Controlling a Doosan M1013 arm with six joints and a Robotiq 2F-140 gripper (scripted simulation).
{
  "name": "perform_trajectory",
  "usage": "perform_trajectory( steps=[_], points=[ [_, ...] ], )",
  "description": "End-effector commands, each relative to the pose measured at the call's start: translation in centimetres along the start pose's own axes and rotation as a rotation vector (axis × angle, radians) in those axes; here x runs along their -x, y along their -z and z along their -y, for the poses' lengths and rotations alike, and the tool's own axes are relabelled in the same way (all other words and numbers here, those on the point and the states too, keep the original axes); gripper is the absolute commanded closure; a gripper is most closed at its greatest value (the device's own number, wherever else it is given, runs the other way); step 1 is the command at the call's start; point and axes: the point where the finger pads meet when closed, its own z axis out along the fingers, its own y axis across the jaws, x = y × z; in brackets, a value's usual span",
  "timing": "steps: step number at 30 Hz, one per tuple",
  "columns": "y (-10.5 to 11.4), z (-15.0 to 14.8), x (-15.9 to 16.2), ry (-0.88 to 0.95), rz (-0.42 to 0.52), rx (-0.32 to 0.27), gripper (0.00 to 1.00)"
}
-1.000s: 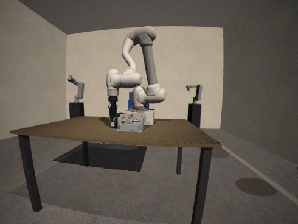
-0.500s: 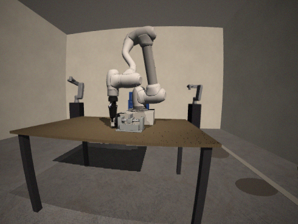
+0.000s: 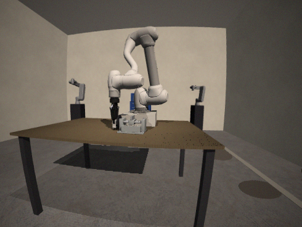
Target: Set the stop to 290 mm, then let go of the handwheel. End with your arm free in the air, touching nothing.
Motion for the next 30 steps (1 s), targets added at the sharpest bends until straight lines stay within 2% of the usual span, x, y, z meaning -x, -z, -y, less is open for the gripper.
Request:
perform_trajectory(
  steps=[1,30],
  points=[
    [0.0,0.0,0.0,0.0,0.0,0.0,0.96],
    [0.06,0.12,0.0,0.0,0.0,0.0,0.96]
  ],
)
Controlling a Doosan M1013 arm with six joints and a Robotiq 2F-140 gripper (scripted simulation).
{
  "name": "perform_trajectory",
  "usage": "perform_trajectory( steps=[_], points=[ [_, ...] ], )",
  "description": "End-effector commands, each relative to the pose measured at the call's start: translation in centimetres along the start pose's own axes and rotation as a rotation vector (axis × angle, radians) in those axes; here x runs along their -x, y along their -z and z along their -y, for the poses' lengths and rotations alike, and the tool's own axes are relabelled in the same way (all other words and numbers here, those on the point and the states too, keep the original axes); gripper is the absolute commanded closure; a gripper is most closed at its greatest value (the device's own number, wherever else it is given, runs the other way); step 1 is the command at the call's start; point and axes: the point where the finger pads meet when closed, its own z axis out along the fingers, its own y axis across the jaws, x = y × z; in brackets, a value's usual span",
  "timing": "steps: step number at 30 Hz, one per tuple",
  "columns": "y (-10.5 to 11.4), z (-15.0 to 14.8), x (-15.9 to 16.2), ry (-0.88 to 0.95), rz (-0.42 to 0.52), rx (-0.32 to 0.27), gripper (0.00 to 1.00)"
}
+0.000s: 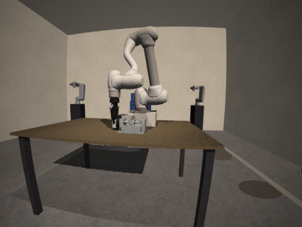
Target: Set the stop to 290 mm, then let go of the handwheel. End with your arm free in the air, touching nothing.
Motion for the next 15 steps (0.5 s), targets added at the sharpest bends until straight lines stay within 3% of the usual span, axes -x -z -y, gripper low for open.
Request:
perform_trajectory(
  steps=[1,15],
  points=[
    [0.06,0.13,0.0,0.0,0.0,-0.002,0.96],
    [0.15,0.32,0.0,0.0,0.0,-0.002,0.96]
  ],
)
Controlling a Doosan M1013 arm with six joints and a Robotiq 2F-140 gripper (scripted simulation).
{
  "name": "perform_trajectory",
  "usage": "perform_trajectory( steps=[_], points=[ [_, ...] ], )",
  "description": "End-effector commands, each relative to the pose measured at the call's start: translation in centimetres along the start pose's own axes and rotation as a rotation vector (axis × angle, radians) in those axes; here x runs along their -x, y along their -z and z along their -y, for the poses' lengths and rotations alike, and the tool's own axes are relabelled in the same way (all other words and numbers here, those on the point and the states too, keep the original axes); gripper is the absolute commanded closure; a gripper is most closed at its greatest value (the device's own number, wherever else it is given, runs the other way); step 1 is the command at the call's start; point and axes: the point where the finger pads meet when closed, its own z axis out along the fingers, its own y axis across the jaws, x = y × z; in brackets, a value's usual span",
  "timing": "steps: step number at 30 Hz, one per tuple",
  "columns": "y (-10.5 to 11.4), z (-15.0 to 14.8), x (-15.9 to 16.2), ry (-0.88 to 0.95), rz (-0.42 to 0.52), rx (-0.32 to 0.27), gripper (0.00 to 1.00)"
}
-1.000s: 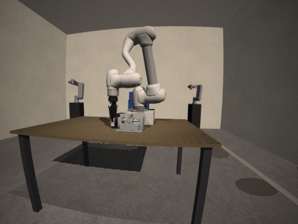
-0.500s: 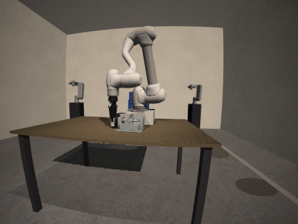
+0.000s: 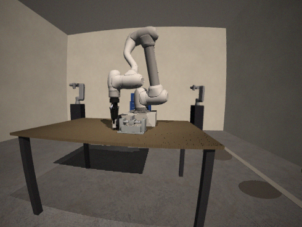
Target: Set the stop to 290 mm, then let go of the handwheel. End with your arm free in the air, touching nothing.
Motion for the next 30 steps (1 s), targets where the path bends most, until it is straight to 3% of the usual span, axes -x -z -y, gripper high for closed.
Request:
perform_trajectory(
  steps=[1,30],
  points=[
    [0.08,0.16,0.0,0.0,0.0,-0.003,0.96],
    [0.59,0.92,0.0,0.0,0.0,-0.003,0.96]
  ],
)
